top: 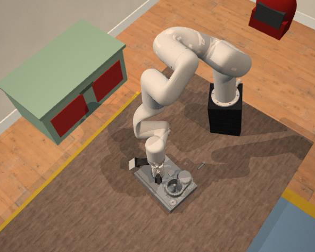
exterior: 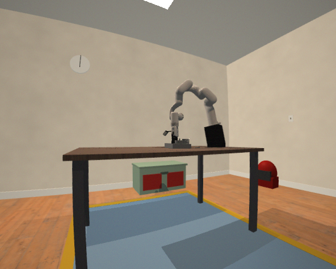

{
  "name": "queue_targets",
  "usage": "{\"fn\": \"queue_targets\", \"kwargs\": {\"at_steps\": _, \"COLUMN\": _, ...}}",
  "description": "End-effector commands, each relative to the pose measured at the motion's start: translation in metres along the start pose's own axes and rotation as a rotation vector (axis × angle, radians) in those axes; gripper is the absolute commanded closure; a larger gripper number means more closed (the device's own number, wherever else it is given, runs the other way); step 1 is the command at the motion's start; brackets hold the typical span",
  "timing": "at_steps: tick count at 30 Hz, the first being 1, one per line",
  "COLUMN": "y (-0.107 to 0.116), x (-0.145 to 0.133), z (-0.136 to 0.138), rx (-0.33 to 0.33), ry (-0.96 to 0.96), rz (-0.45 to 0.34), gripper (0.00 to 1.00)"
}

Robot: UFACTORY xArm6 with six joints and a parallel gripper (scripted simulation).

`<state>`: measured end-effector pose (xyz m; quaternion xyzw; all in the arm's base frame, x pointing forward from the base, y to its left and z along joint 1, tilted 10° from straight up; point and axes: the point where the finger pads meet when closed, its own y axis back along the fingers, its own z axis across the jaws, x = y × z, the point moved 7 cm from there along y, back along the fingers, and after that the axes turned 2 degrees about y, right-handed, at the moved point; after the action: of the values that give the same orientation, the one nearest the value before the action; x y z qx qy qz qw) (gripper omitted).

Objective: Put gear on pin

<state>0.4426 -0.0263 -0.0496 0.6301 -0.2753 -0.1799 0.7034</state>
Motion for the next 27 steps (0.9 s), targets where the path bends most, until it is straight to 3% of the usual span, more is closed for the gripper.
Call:
{"fn": "queue_targets", "kwargs": {"at_steps": 1, "y": 0.0009, "x": 0.0011, "z": -0.0007, "rx": 0.002, "ry": 0.0, "rz": 0.003, "gripper": 0.07}}
{"fn": "queue_targets", "kwargs": {"at_steps": 9, "y": 0.0009, "x": 0.0011, "z": -0.0007, "rx": 0.002, "ry": 0.0, "rz": 0.003, "gripper": 0.07}}
{"fn": "queue_targets", "kwargs": {"at_steps": 10, "y": 0.0009, "x": 0.0011, "z": -0.0007, "rx": 0.002, "ry": 0.0, "rz": 0.003, "gripper": 1.0}}
{"fn": "queue_targets", "kwargs": {"at_steps": 27, "y": 0.0009, "x": 0.0011, "z": -0.0007, "rx": 0.002, "ry": 0.0, "rz": 0.003, "gripper": 1.0}}
